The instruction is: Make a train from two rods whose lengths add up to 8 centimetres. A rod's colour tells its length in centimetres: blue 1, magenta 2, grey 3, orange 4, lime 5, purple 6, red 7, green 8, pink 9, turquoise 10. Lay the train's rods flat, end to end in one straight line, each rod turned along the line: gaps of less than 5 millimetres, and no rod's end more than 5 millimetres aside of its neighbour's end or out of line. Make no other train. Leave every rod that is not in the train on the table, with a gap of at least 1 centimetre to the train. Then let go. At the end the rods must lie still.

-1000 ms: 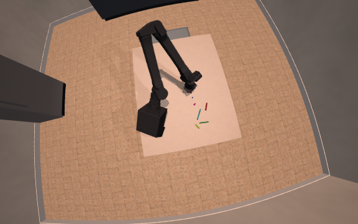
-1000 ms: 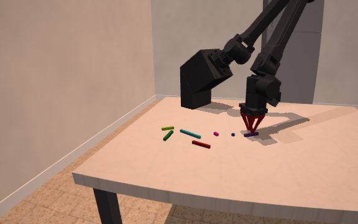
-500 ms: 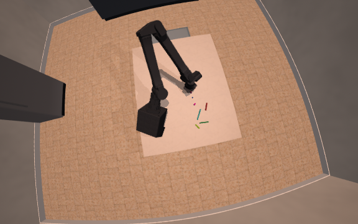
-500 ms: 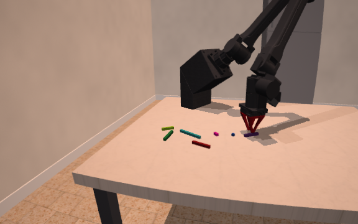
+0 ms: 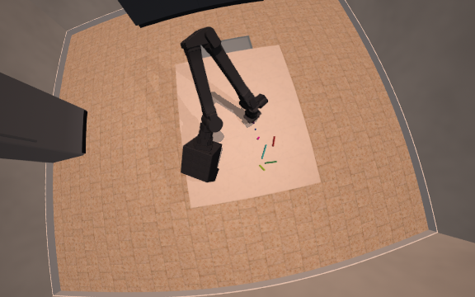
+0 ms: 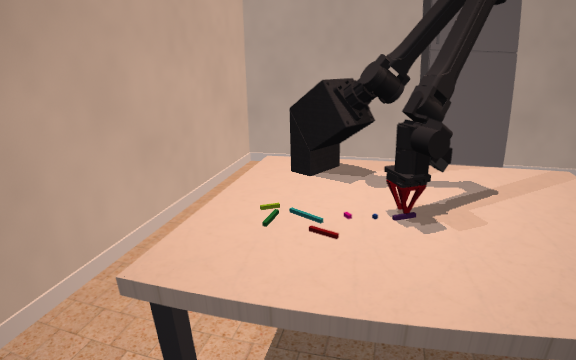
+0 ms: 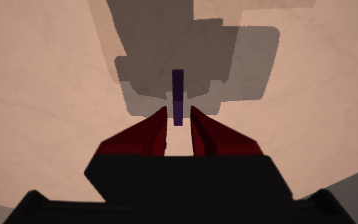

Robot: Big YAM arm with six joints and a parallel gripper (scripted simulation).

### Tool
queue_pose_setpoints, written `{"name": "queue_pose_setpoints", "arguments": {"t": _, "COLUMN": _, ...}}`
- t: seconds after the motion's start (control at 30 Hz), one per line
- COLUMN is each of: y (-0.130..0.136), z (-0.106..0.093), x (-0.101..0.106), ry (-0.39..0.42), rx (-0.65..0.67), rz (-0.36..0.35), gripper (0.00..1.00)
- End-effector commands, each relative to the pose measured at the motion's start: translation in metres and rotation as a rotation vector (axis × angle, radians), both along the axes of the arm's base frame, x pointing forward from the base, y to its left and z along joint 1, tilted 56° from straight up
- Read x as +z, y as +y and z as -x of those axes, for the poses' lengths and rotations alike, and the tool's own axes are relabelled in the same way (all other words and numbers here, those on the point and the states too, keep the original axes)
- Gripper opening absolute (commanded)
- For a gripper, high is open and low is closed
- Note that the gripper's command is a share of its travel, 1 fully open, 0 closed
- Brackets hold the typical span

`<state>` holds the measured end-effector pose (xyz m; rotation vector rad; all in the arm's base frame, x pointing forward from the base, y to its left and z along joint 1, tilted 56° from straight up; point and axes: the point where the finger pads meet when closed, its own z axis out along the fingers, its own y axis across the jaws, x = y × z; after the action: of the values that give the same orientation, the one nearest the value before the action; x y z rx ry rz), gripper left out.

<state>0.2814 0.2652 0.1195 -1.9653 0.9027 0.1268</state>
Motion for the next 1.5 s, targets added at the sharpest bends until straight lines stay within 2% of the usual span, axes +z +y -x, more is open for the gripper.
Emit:
{"name": "queue_pose_setpoints", "arguments": {"t": 0.0, "y": 0.002, "z": -0.006, "x": 0.001, "ry": -0.006, "rx": -0.003, "rz": -0.005, "gripper": 0.23}}
{"name": "queue_pose_setpoints", "arguments": {"t": 0.6, "y": 0.017, "z": -0.006, "x": -0.007, "ry": 0.002, "rx": 0.004, "rz": -0.007, "gripper": 0.23}}
{"name": "queue_pose_setpoints", "arguments": {"t": 1.47, "y": 0.017, "z": -0.004, "x": -0.011, "ry": 0.008, "rx": 0.007, "rz": -0.001, "gripper": 0.23}}
